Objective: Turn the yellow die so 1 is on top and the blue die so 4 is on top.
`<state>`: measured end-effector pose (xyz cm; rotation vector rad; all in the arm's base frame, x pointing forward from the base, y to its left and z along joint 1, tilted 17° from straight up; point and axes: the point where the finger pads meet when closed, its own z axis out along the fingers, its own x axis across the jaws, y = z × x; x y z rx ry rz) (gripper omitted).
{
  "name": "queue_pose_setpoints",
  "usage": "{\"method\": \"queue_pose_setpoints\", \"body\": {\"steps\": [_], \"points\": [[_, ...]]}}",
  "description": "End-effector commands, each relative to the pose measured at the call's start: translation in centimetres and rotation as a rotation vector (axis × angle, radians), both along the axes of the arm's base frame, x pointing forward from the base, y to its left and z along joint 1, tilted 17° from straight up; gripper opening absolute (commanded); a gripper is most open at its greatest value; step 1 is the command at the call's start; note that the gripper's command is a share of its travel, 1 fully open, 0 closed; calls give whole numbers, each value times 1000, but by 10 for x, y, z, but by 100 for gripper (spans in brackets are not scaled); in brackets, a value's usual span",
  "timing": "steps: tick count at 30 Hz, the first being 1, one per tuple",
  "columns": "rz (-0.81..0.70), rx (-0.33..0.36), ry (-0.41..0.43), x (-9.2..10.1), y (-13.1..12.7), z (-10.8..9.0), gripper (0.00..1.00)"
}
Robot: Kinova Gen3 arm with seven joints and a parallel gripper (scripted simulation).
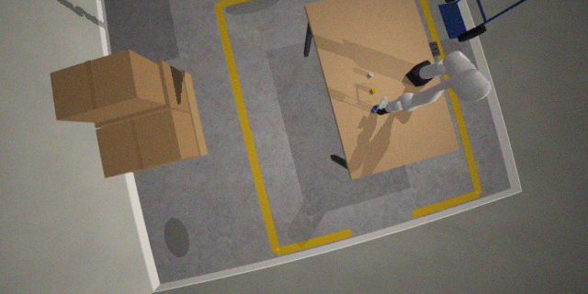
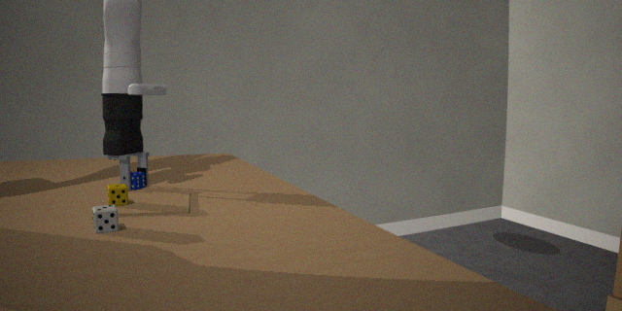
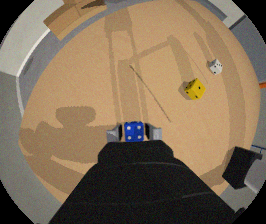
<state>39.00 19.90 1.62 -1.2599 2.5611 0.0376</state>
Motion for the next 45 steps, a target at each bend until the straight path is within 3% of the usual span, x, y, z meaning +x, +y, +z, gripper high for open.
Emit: {"method": "queue_pose_setpoints", "body": {"steps": [1, 30, 31, 45], "points": [[-1, 0, 0, 0, 0, 0, 87], [-1, 0, 0, 0, 0, 0, 87], [-1, 0, 0, 0, 0, 0, 57], [-1, 0, 0, 0, 0, 0, 57]]}}
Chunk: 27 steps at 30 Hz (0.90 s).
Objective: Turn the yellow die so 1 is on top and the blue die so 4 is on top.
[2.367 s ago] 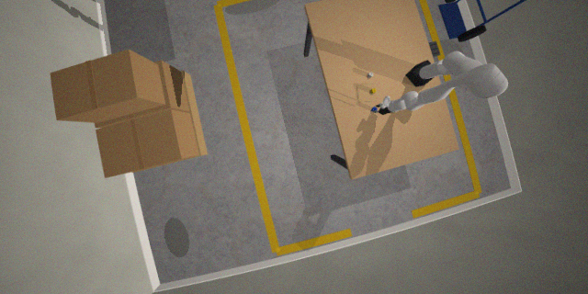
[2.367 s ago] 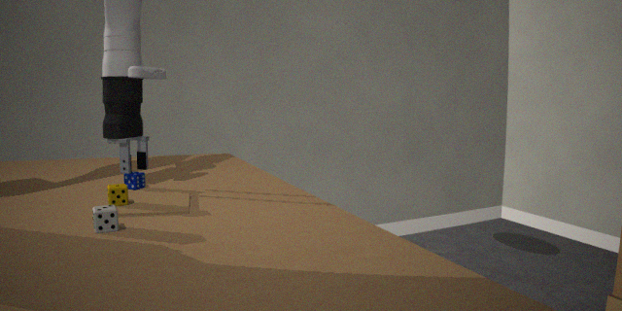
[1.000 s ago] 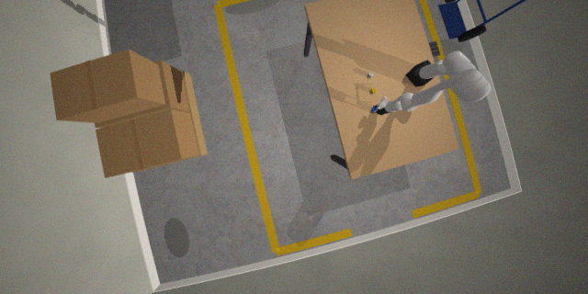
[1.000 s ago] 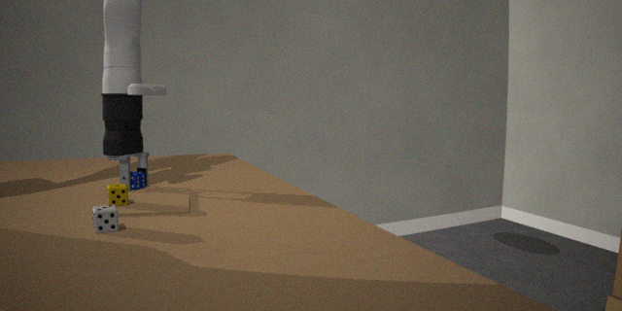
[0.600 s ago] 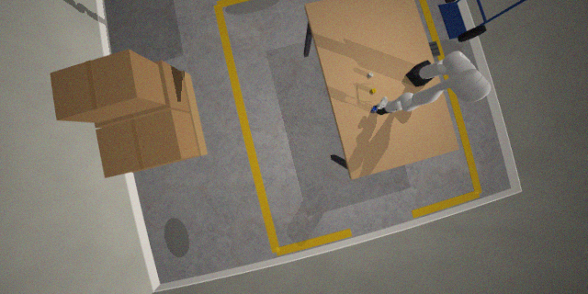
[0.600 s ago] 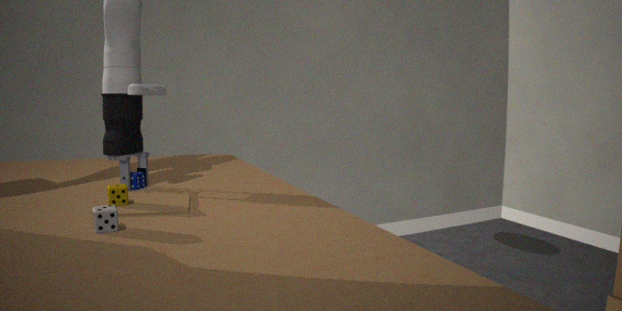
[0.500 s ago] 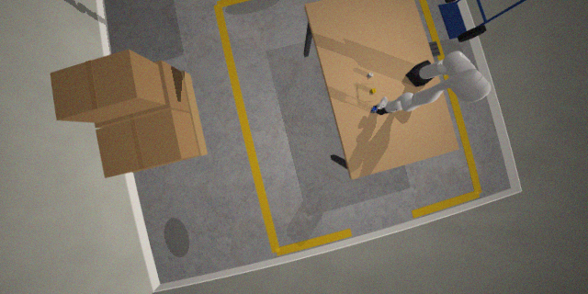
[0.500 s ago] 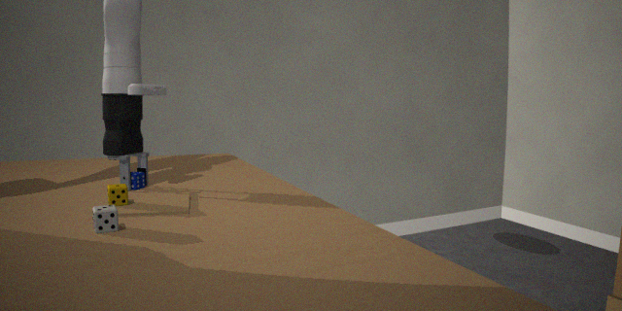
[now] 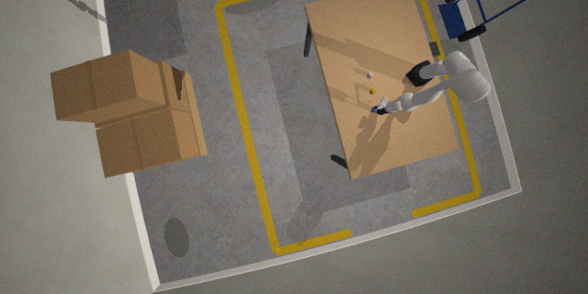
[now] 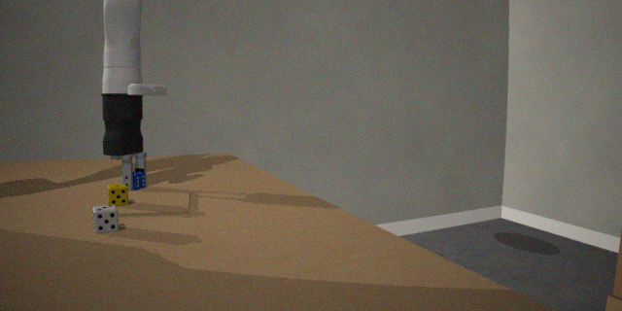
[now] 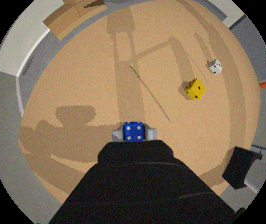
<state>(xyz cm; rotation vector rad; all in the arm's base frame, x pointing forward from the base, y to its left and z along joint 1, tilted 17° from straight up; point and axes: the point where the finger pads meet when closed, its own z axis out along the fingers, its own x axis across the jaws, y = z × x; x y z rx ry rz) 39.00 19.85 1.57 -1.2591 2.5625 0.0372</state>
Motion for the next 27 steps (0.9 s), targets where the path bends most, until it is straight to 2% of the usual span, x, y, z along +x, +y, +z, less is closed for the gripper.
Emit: {"method": "queue_pose_setpoints", "body": {"steps": [1, 21, 27], "points": [[0, 1, -1, 0, 0, 1, 57], [0, 1, -1, 0, 0, 1, 57], [0, 1, -1, -2, -2, 12, 57]]}}
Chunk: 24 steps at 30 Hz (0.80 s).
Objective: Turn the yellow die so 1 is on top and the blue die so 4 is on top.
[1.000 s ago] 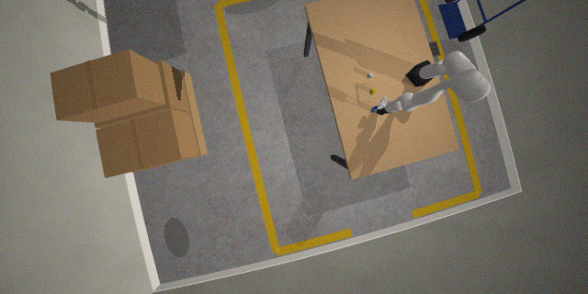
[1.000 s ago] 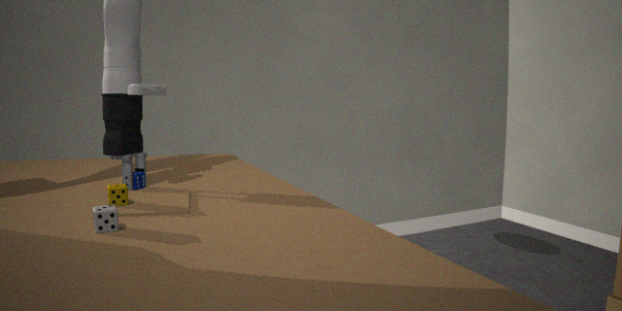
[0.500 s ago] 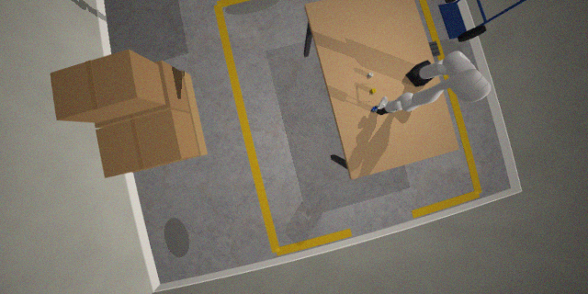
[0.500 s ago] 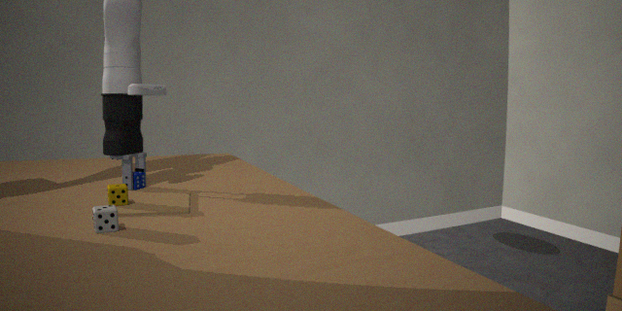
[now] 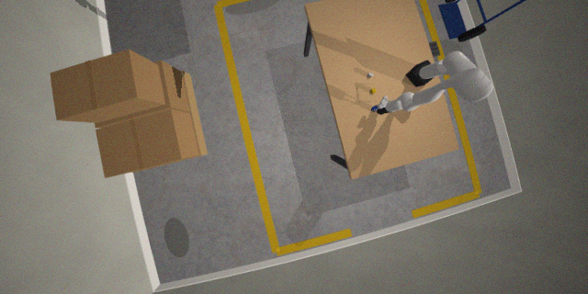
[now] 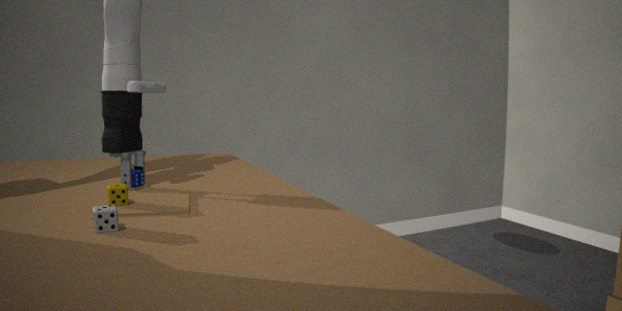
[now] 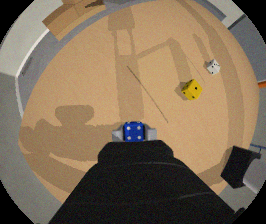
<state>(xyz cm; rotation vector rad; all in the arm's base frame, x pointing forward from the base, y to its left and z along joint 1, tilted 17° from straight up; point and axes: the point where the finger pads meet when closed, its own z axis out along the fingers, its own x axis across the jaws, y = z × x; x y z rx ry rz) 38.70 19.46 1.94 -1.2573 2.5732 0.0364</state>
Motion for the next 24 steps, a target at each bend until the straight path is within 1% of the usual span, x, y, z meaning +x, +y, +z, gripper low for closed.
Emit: {"method": "queue_pose_setpoints", "body": {"steps": [1, 2, 4, 13, 17, 19, 24], "points": [[4, 5, -9, 1, 2, 8, 57], [4, 5, -9, 1, 2, 8, 57], [4, 5, -9, -1, 1, 16, 57], [4, 5, -9, -13, -6, 63, 57], [4, 5, -9, -18, -9, 80, 57], [4, 5, -9, -18, -9, 80, 57], [4, 5, -9, -21, -10, 91, 57]]}}
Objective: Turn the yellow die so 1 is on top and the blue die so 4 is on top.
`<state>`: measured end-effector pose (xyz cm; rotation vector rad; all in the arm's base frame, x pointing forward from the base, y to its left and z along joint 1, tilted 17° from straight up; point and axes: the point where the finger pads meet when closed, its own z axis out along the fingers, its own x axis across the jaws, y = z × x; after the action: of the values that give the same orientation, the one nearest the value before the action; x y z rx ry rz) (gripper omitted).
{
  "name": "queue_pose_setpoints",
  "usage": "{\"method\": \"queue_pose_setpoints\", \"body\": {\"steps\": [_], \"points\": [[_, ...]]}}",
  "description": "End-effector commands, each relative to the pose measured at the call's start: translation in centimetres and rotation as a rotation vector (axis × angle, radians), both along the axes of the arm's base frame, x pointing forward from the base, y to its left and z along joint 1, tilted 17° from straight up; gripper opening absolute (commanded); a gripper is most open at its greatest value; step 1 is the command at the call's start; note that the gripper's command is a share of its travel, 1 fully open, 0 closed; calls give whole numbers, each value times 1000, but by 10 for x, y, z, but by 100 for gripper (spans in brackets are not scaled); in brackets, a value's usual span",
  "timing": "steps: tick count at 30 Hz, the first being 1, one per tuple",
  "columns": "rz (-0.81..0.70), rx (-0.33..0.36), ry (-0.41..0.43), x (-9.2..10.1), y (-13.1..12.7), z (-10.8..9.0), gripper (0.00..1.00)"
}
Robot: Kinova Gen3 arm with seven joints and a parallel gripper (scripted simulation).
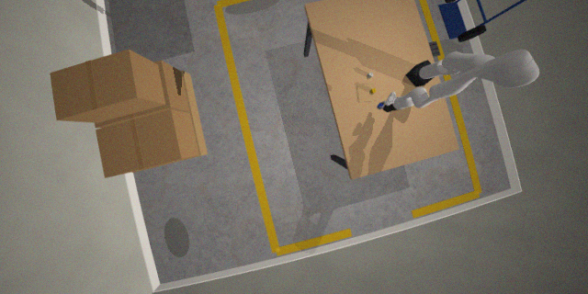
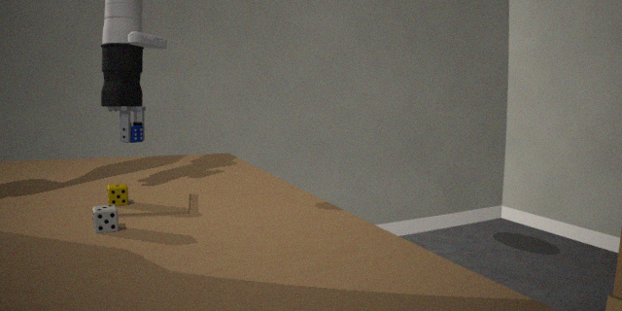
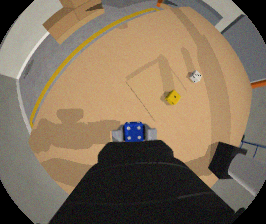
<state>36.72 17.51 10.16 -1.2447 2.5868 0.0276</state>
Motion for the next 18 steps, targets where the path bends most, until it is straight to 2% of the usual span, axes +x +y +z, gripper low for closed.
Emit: {"method": "queue_pose_setpoints", "body": {"steps": [1, 14, 18], "points": [[17, 12, -13, -1, 9, 10, 57], [9, 13, -12, 0, 7, 11, 57], [-126, 37, 12, 14, -16, 10, 57]]}}
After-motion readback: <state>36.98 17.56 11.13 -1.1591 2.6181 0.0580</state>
